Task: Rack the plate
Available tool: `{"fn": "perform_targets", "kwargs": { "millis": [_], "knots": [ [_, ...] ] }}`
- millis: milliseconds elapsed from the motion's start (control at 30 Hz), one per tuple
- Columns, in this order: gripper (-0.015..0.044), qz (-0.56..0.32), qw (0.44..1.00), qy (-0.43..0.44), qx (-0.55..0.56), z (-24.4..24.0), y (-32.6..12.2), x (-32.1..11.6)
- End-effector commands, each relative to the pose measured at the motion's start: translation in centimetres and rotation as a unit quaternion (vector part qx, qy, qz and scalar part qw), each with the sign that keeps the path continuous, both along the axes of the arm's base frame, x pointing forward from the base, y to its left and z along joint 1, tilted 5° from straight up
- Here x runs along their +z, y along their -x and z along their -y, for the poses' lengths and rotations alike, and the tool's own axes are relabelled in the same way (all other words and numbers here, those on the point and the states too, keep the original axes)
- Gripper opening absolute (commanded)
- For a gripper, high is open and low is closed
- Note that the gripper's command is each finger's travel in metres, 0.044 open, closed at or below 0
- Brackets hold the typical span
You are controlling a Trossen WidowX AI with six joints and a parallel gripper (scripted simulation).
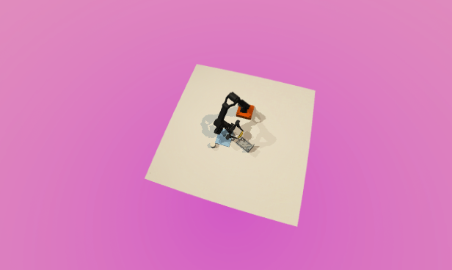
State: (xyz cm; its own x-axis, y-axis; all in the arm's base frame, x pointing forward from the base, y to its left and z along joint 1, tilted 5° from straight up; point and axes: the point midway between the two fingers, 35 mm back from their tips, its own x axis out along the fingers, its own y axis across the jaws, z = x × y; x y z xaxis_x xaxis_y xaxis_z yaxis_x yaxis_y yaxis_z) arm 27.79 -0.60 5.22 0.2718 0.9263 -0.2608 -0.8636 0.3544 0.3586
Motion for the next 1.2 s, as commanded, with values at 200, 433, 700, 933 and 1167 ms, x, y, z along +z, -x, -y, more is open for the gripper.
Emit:
{"fn": "perform_targets", "kwargs": {
  "millis": [200, 433, 700, 933, 1167],
  "knots": [
    [0.0000, 0.132, 0.990, -0.015, -0.056, 1.1, -0.2, -0.3],
    [0.0000, 0.175, 0.981, -0.013, -0.079, 1.5, -0.2, -0.4],
    [0.0000, 0.175, 0.981, -0.013, -0.079, 1.5, -0.2, -0.4],
    [0.0000, 0.172, 0.982, -0.012, -0.077, 0.9, -0.4, -1.9],
    [0.0000, 0.172, 0.982, -0.011, -0.076, 0.1, -0.7, -3.0]
  ]
}}
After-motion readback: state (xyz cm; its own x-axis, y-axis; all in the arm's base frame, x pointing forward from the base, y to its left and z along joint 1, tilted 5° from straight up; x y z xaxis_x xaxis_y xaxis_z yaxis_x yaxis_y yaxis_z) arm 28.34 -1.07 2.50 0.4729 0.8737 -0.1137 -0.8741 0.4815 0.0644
